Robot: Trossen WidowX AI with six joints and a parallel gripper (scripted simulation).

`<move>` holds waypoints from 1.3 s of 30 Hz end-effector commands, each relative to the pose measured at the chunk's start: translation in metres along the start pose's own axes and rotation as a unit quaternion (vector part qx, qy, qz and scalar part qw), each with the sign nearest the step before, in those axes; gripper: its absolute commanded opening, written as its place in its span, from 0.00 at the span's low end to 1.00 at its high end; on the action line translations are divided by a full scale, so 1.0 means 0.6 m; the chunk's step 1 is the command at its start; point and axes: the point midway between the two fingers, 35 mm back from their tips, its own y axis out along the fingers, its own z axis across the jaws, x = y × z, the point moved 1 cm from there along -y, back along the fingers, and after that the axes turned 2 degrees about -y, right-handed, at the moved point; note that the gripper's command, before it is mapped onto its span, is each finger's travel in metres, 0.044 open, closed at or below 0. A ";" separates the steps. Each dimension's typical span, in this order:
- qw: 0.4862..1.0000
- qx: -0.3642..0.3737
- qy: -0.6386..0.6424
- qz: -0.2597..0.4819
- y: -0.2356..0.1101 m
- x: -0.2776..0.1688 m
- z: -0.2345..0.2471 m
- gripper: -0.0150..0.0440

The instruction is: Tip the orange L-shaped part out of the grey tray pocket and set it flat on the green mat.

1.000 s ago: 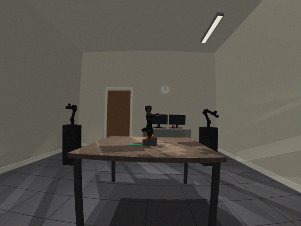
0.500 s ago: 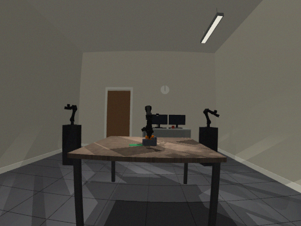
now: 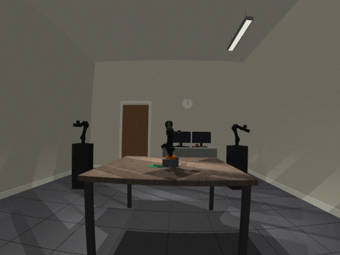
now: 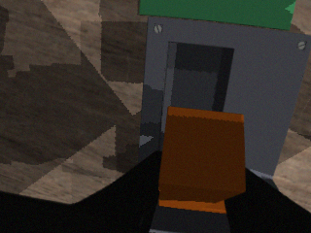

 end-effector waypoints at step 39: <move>1.000 0.006 0.001 0.002 -0.098 0.000 0.000 0.25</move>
